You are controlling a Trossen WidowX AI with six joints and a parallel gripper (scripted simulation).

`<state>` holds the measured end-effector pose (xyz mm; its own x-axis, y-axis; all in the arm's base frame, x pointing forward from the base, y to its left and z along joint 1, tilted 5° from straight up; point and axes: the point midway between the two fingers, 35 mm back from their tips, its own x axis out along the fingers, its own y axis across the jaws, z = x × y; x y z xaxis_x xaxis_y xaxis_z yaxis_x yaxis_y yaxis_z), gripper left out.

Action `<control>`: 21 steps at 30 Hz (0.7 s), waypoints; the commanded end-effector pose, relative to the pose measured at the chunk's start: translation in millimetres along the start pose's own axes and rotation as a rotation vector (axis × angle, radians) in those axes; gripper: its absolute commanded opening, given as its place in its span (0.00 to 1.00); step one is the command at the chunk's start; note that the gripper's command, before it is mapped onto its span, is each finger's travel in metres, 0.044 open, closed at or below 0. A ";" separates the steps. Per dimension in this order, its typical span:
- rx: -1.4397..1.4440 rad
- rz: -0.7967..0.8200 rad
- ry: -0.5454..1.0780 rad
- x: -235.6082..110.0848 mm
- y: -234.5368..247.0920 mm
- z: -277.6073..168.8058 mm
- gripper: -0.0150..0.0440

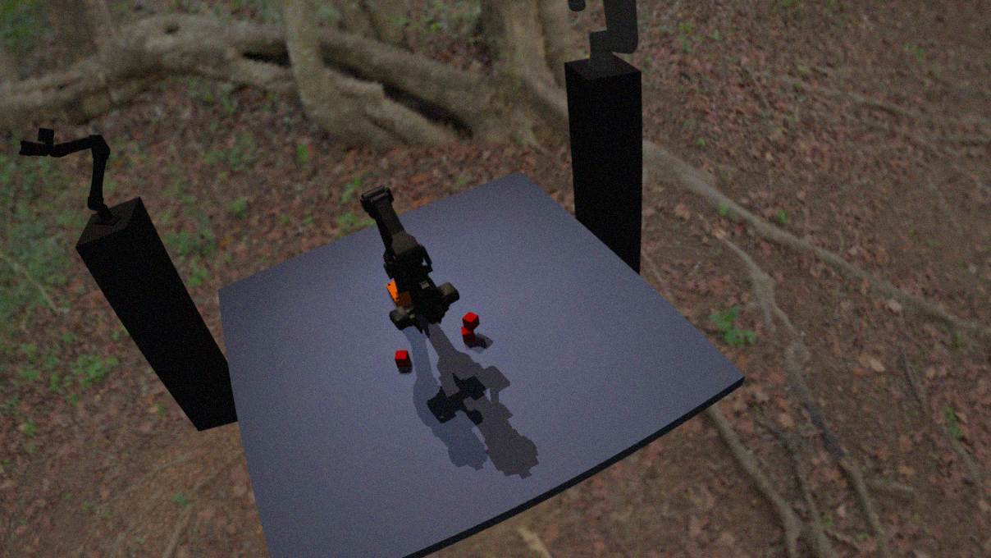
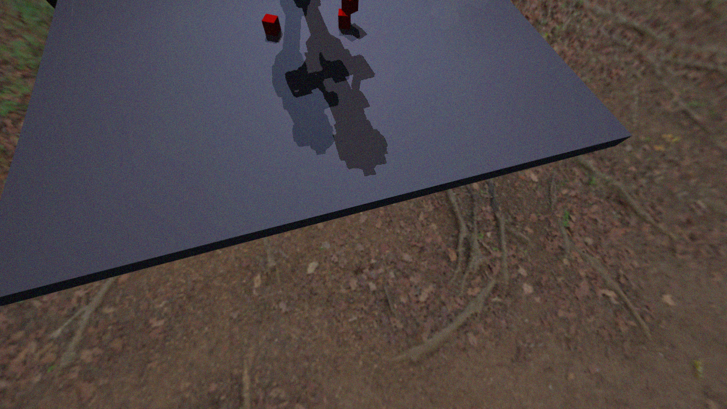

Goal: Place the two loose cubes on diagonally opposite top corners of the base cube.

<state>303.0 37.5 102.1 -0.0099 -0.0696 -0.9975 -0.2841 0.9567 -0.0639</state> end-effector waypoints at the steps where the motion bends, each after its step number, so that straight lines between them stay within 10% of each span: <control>1: -0.146 -0.008 -0.012 -7.0 -16.8 -1.4 0.70; 21: -0.949 -0.021 0.000 -24.1 -95.0 -32.2 0.70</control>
<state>299.7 -51.4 126.8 -0.0079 -0.0780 -0.9969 -0.9130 0.4072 -0.0246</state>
